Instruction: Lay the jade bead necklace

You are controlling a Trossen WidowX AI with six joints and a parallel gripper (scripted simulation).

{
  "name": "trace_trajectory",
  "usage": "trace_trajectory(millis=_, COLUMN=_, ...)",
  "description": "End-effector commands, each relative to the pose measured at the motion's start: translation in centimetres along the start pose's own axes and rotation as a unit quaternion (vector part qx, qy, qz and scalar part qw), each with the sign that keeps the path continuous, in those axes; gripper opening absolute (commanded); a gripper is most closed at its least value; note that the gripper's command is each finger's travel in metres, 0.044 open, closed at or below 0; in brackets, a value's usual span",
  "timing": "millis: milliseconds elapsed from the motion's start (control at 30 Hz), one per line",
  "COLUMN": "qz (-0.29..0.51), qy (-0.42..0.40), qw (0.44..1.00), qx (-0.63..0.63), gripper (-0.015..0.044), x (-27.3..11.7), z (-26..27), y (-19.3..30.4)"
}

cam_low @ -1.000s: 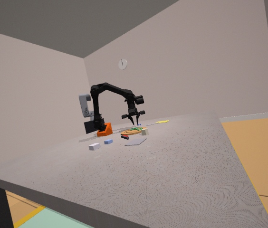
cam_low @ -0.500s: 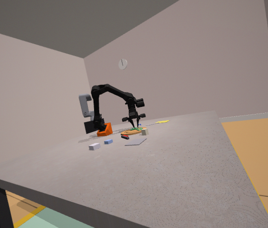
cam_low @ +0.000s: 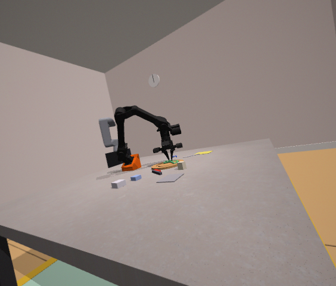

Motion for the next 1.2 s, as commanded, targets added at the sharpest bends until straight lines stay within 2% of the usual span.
trace_trajectory(millis=0, qz=0.000, qy=0.000, qw=1.000, qx=0.000, gripper=0.0033, x=0.0, z=0.0, y=0.0)
trace_trajectory(millis=167, qz=0.000, qy=0.000, qw=1.000, qx=0.000, gripper=0.0000, x=0.0, z=0.0, y=0.0)
trace_trajectory(millis=1167, qz=-0.002, qy=0.001, qw=1.000, qx=-0.005, gripper=0.0000, x=-0.6, z=-1.3, y=1.6)
Point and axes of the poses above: the point midway between the two fingers, 35 mm back from their tips, its own x axis out along the fingers, its own z axis across the jaws, y = z × x, the point moved 9 cm from there along -x, back along the fingers
